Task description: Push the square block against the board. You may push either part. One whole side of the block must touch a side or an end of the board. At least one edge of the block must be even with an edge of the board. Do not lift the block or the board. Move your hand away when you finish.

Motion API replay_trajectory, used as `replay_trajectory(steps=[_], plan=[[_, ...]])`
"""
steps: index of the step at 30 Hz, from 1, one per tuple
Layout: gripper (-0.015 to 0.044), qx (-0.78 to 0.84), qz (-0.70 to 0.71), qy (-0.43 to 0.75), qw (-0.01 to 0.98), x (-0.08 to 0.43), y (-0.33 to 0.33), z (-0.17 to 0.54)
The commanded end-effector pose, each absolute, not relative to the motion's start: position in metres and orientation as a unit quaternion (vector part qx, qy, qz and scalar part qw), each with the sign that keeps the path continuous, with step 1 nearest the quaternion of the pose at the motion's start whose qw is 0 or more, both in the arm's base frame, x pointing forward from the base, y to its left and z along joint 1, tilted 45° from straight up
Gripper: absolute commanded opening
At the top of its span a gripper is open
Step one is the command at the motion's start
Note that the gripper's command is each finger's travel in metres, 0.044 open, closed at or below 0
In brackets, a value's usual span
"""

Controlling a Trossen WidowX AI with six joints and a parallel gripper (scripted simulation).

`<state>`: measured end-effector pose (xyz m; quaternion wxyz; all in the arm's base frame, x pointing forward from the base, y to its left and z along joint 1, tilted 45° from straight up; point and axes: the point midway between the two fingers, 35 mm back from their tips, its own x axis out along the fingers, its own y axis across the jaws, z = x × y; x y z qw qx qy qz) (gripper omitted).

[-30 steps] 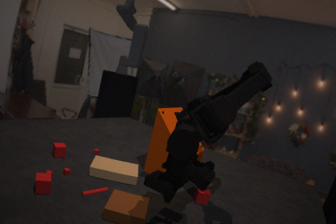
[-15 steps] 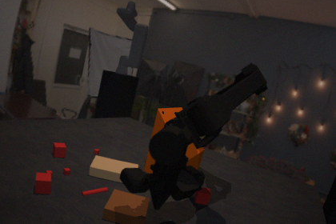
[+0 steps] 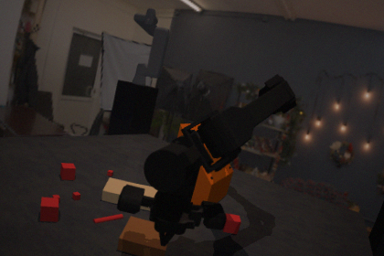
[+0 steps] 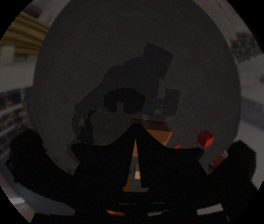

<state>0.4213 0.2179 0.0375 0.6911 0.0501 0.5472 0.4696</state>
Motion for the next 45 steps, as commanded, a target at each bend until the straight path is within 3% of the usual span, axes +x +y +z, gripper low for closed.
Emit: replay_trajectory(steps=[1, 12, 45], plan=[[0.0, 0.084, 0.444, 0.57, 0.686, 0.428, 0.217, 0.035], [0.0, 0.085, 0.445, 0.569, 0.686, 0.425, 0.256, -0.004], [0.0, 0.085, 0.445, 0.57, 0.686, 0.413, 0.25, -0.01]])
